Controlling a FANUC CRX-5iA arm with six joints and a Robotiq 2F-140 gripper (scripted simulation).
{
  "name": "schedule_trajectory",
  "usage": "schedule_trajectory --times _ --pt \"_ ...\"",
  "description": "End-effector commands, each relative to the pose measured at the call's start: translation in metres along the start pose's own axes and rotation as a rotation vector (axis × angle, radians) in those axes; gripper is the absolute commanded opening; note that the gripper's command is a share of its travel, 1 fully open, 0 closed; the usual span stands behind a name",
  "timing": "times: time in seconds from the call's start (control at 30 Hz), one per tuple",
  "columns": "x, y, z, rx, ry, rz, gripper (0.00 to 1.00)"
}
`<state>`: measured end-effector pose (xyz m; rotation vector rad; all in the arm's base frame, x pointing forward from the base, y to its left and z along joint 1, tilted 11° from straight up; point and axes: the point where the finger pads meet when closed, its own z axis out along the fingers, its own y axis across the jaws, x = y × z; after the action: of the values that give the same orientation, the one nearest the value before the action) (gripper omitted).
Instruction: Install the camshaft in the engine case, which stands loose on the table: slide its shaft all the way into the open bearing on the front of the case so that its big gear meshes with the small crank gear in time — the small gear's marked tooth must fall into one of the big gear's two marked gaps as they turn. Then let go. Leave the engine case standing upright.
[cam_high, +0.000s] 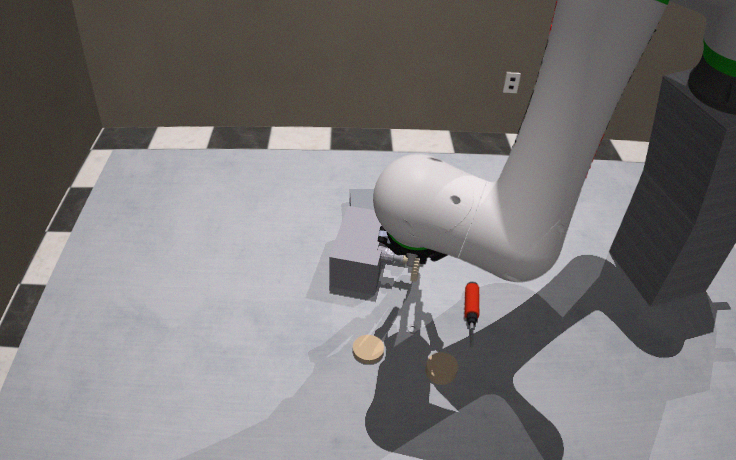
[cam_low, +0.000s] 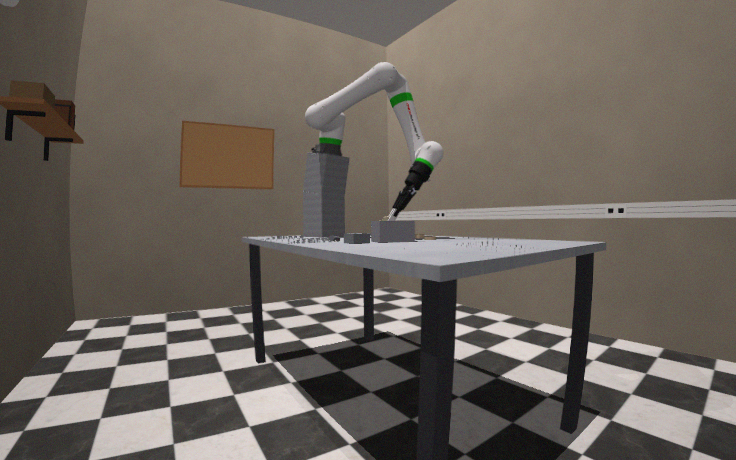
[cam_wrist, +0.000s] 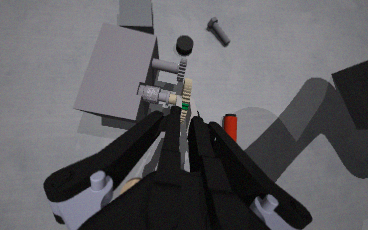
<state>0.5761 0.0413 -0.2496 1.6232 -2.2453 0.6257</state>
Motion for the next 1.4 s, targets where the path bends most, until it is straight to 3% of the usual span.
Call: schedule_trajectory --times 0.0,1.37 --pt "0.0 -0.001 -0.001 0.001 -0.001 0.001 0.14" --pt "0.0 -0.015 -0.001 0.001 -0.001 0.001 0.14"
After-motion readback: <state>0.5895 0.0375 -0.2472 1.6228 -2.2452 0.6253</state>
